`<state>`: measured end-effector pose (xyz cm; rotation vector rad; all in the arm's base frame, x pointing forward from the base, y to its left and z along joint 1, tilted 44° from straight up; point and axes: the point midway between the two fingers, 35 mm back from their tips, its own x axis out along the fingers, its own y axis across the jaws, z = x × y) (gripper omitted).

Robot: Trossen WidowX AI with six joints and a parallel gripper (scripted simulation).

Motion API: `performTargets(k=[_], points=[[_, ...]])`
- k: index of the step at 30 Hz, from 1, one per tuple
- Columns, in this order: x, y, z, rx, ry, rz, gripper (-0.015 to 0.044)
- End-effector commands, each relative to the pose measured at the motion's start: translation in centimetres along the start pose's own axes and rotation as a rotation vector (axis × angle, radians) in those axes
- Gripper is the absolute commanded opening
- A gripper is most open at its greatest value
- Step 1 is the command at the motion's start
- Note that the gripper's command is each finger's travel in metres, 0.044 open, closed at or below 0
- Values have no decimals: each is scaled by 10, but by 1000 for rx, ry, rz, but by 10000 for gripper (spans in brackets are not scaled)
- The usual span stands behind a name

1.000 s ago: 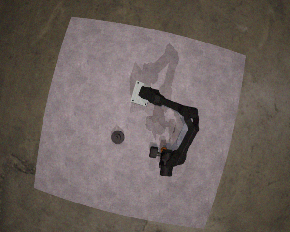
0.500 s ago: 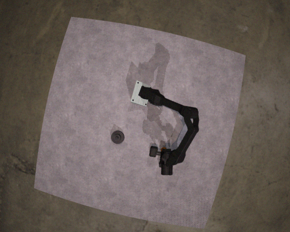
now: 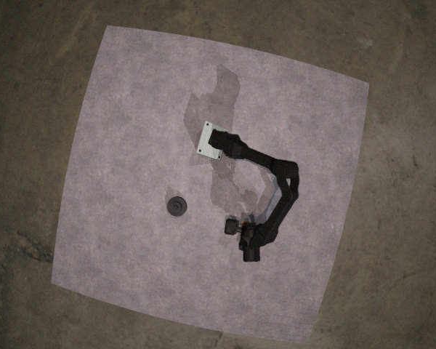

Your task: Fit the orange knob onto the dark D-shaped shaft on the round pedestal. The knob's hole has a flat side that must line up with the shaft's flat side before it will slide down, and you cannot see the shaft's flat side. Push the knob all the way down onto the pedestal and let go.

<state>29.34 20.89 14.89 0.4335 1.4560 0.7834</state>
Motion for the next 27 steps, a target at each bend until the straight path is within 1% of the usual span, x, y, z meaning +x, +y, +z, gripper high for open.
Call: performTargets(k=[1,4,12,15,18,27], points=[[1,-1,0,3,-1,-5,282],[1,-1,0,3,-1,-5,204],[1,-1,0,3,-1,-5,150],[-3,-2,1,4,-2,-7,72],[-20,-6,5,7,-5,-12,0],[-74,-17,9,20,-16,-19,0]])
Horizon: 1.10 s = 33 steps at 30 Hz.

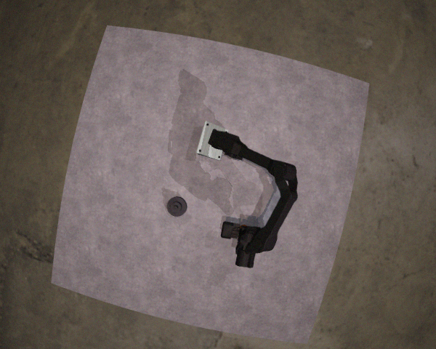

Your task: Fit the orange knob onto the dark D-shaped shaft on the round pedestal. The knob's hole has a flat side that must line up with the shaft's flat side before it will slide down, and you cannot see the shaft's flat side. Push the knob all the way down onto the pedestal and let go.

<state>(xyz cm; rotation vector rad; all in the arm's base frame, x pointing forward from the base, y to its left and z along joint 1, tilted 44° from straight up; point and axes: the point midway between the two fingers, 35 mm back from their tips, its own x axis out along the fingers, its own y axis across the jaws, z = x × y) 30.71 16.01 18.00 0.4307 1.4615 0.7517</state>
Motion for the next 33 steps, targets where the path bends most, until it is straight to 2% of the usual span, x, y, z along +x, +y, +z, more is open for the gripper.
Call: performTargets(k=[1,11,33], points=[[-23,-4,2,4,-13,4,0],[-79,-12,-5,19,-27,14,0],[-73,-59,5,-6,-32,5,0]])
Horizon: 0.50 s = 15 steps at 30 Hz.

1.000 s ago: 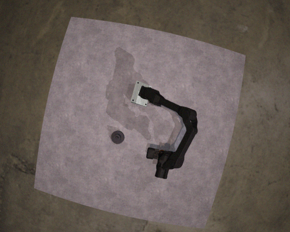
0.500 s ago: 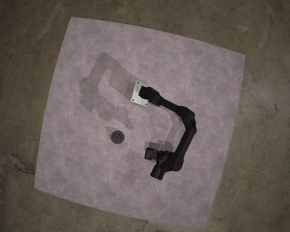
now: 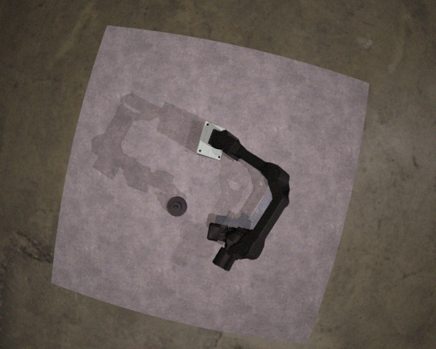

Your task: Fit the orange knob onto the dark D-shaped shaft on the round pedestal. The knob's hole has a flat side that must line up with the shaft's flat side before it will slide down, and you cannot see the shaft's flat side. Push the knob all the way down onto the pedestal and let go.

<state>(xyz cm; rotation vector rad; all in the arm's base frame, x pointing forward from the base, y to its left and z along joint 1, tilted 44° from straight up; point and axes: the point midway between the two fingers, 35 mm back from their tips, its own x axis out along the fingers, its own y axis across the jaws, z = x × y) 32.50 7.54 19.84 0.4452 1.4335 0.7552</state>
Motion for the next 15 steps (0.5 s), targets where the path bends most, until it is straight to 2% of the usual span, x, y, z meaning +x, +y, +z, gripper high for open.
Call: performTargets(k=[1,15], points=[[-1,-11,1,-1,-6,-6,0],[4,-54,3,5,-3,-12,0]])
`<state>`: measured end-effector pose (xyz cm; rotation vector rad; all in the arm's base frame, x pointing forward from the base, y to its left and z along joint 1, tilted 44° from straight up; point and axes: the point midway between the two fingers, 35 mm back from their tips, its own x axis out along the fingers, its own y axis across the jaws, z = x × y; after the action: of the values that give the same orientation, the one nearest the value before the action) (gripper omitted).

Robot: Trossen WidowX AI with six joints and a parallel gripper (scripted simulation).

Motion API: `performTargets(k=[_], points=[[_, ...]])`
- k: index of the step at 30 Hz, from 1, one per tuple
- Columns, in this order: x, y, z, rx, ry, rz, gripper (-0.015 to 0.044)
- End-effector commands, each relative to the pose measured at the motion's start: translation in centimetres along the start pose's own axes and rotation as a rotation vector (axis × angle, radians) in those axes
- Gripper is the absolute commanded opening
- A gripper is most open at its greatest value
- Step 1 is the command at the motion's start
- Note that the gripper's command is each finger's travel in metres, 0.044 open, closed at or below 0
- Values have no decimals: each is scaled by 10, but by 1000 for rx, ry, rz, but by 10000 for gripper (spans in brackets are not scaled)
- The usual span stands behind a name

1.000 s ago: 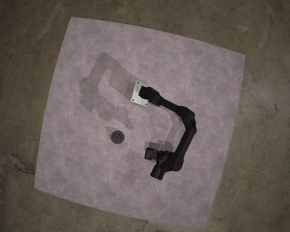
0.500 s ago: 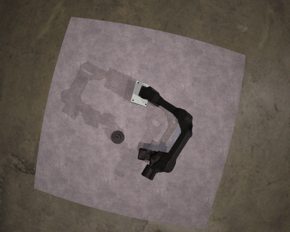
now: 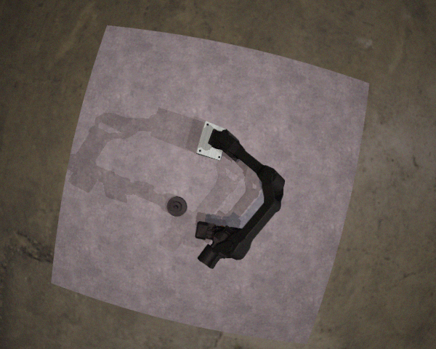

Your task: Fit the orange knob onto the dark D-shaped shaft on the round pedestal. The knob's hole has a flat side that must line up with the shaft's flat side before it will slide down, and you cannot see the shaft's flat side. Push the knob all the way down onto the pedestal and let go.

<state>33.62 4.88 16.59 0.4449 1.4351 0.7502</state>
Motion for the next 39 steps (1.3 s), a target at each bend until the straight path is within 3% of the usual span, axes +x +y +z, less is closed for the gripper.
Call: performTargets(k=[1,39], points=[[0,-14,0,2,-3,-9,0],[21,-133,-18,13,23,-27,0]])
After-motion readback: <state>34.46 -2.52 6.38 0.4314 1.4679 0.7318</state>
